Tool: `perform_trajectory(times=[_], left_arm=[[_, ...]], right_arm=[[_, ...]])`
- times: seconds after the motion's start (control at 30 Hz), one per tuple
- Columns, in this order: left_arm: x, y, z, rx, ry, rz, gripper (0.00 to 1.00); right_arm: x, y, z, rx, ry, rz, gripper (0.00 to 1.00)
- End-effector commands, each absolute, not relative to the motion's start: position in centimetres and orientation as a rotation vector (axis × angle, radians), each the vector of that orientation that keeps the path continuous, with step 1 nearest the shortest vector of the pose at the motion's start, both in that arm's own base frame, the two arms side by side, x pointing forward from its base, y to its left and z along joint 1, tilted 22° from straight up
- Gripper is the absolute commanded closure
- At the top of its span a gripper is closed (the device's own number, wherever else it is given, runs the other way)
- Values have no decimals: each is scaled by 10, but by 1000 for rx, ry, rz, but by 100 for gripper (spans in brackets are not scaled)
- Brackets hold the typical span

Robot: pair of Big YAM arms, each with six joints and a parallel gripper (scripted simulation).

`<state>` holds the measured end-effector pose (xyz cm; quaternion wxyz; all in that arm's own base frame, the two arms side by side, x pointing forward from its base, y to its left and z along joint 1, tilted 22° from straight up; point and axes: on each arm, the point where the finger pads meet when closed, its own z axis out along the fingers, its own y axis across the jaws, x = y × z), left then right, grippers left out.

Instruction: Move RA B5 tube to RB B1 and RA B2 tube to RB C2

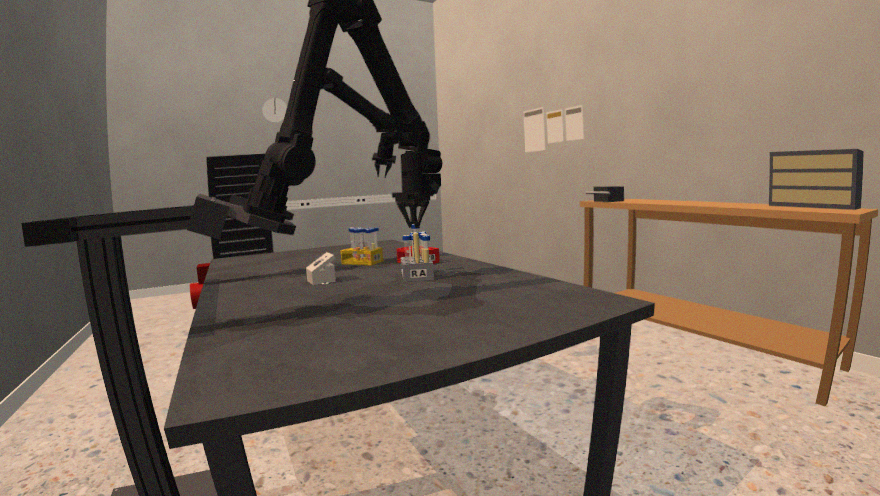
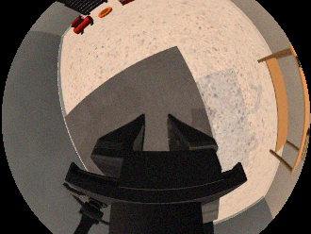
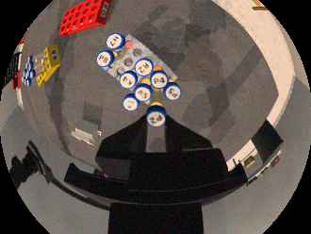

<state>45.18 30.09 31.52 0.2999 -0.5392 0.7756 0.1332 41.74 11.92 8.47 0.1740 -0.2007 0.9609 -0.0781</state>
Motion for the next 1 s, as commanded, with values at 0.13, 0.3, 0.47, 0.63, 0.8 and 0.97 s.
perform_trajectory(times=[0.13, 0.3, 0.47, 0.63, 0.8, 0.97], left_arm=[[456, 304, 335, -1418, 2022, 345, 70], [456, 304, 335, -1418, 2022, 345, 70], [456, 304, 335, -1418, 2022, 345, 70], [456, 304, 335, -1418, 2022, 345, 70], [456, 304, 335, -1418, 2022, 345, 70], [456, 304, 335, -1418, 2022, 345, 70]], right_arm=[[428, 131, 120, -552, 2671, -203, 100], [427, 131, 119, -554, 2683, -207, 100], [427, 130, 126, -550, 2675, -206, 100], [425, 133, 133, -551, 2670, -202, 100], [423, 131, 139, -545, 2671, -203, 100], [421, 133, 142, -551, 2669, -201, 100]])
